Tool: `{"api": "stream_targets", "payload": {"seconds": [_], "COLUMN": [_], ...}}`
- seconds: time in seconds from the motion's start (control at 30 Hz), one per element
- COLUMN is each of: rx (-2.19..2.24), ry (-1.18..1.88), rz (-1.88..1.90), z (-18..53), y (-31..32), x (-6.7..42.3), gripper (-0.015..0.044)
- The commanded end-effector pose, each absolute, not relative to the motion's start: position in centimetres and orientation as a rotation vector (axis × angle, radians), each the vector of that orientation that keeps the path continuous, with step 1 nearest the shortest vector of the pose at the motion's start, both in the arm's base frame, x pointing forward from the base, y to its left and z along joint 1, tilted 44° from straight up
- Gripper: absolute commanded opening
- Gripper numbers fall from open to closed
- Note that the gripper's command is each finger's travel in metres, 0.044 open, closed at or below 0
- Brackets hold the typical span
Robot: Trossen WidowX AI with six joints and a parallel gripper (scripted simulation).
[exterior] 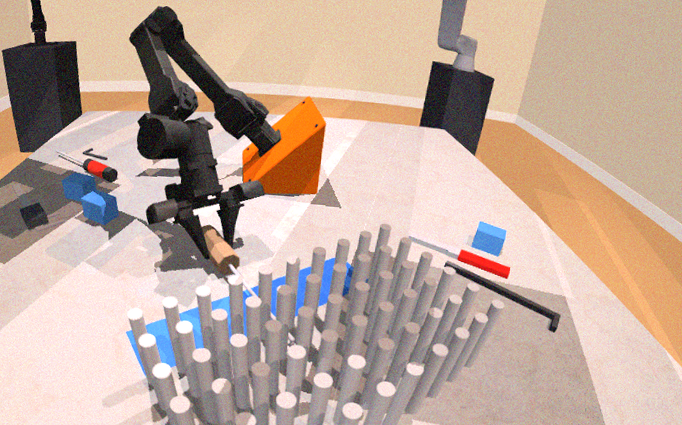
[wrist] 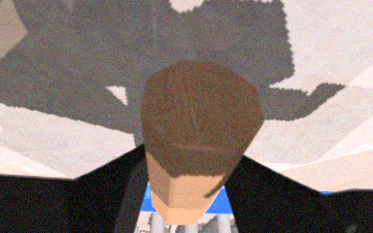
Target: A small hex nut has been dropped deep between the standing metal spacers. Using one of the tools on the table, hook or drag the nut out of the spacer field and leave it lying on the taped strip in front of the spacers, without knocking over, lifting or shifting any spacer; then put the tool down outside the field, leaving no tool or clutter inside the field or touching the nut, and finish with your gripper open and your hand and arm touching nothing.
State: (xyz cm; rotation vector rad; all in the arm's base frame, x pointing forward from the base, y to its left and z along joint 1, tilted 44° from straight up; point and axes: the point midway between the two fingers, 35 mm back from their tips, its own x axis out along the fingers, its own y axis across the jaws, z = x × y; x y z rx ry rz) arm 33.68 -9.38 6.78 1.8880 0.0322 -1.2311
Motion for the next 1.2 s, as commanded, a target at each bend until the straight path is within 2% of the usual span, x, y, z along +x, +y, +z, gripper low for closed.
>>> {"api": "stream_targets", "payload": {"seconds": [0.0,1.17], "rx": [1.888,1.887], "ry": [0.047,0.047], "rz": [-1.228,-1.229], "z": [6.8,7.4], "y": [-9.3,-10.0], "x": [33.4,31.5], "gripper": [0.0000,0.0000]}}
